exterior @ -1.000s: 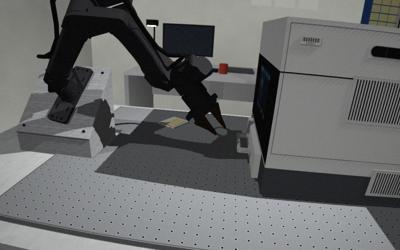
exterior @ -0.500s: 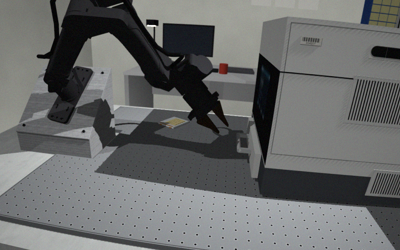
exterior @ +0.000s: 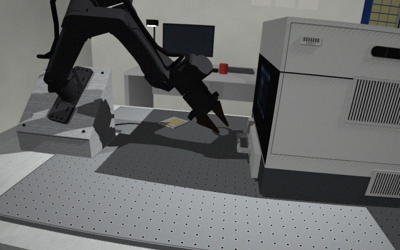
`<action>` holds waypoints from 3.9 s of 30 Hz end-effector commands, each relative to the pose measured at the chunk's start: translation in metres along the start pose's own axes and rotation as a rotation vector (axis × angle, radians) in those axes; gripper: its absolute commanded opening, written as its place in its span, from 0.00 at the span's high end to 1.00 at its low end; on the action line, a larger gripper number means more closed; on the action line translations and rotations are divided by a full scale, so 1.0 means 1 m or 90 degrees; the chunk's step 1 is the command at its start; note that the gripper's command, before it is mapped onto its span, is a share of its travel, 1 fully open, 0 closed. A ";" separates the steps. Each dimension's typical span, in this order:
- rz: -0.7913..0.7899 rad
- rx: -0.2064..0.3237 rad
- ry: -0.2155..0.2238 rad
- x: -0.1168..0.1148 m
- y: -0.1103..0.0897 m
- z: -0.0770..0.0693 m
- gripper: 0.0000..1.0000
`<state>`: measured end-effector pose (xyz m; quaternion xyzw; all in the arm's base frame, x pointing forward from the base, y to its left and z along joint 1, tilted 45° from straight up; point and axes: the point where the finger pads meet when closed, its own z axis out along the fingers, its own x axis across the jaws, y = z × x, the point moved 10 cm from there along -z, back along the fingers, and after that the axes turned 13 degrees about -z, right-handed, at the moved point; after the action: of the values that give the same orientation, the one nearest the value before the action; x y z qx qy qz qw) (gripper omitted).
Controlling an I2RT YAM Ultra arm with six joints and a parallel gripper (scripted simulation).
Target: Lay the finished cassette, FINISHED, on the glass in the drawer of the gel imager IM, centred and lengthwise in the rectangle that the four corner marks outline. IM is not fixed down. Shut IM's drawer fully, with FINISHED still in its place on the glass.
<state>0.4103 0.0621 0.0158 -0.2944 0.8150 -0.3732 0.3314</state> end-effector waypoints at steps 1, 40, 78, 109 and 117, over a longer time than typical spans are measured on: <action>0.001 -0.001 -0.037 -0.015 0.003 -0.001 0.65; 0.001 -0.001 -0.037 -0.016 0.003 0.007 0.65; 0.002 0.002 -0.034 -0.015 0.001 0.054 0.65; -0.013 -0.015 -0.020 -0.004 0.012 0.066 0.65; -0.013 -0.015 -0.020 -0.004 0.012 0.066 0.65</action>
<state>0.4639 0.0351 -0.0176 -0.2670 0.8273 -0.3653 0.3330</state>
